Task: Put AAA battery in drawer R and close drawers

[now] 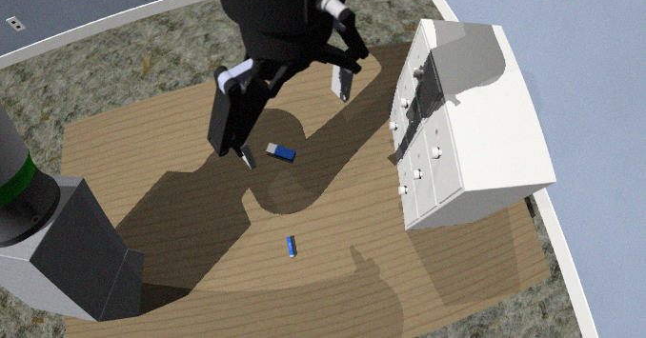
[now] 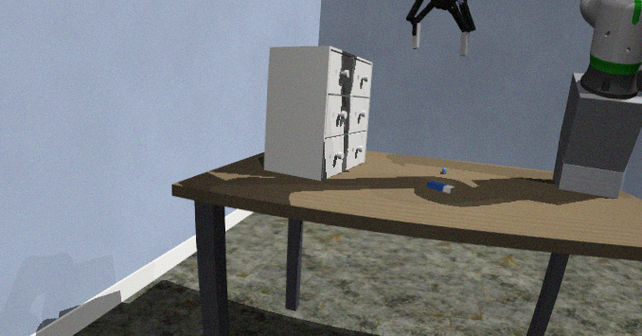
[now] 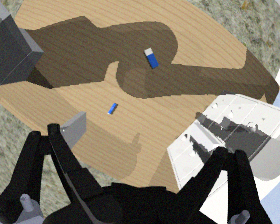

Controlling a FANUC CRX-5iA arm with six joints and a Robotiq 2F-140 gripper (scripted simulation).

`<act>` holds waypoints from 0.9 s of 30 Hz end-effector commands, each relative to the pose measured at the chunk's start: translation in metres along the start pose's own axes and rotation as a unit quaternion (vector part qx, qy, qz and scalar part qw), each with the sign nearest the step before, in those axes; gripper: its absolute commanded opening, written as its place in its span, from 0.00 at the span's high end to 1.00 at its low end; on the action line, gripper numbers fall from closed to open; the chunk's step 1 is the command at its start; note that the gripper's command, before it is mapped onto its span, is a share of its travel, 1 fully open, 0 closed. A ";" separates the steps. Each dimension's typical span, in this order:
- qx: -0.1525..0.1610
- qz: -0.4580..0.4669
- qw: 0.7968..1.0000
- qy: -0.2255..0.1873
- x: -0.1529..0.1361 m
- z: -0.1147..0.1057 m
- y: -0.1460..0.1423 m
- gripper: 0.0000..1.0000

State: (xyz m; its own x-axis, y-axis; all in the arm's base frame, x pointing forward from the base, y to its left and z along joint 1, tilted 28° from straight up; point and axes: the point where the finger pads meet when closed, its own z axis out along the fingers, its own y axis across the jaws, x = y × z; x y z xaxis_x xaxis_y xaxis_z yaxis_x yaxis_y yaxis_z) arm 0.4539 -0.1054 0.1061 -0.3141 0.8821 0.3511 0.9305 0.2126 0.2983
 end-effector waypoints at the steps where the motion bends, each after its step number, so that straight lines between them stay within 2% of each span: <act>1: -0.002 -0.044 0.999 0.001 -0.001 0.008 0.005 0.00; 8: -0.002 -0.151 0.989 0.001 -0.002 0.030 0.017 0.00; 15: -0.002 -0.252 0.968 0.001 -0.003 0.051 0.029 0.00; 17: -0.002 -0.252 0.968 0.001 -0.003 0.051 0.029 0.00; 27: -0.002 -0.368 0.930 0.001 -0.005 0.075 0.043 0.00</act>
State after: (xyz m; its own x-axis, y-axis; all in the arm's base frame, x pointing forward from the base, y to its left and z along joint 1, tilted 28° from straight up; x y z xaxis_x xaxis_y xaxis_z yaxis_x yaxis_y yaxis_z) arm 0.5031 -0.0727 0.0563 -0.8227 0.5613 0.0902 0.5362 0.7133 0.4513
